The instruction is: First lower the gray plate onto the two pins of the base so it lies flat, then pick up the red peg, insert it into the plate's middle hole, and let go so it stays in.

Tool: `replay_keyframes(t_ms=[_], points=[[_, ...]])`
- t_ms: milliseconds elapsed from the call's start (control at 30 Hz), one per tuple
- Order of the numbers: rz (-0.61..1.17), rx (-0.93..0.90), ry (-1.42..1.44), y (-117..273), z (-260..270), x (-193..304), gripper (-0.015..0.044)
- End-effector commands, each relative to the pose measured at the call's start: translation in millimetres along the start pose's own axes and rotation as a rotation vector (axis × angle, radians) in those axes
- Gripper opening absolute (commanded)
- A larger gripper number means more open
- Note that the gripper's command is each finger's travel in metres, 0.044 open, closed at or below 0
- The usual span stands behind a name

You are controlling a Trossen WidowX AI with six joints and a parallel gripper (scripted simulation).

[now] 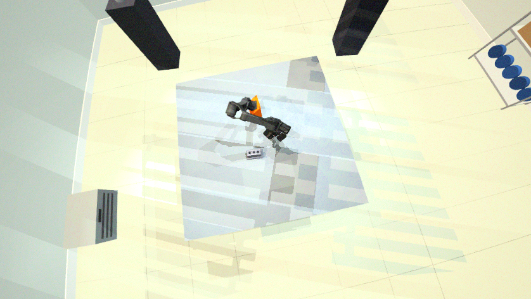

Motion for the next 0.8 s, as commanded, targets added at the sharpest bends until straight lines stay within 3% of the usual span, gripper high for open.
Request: replay_keyframes(t_ms=[0, 600, 767], points=[[0.010, -0.010, -0.009, 14.6, 3.3, 1.1, 0.0000], [0.012, -0.010, -0.009, 71.4, 4.8, 1.8, 0.0000], [0.007, -0.003, 0.001, 59.4, 7.2, -2.4, 0.0000]])
Point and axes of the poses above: the point midway between the two fingers, 35 mm back from their tips, its own y axis back along the fingers, its own z axis across the jaws, x = y × z, the point moved 7 cm from there along y, back along the fingers, and after that the axes turned 15 degrees about -y, right-handed, at the moved point
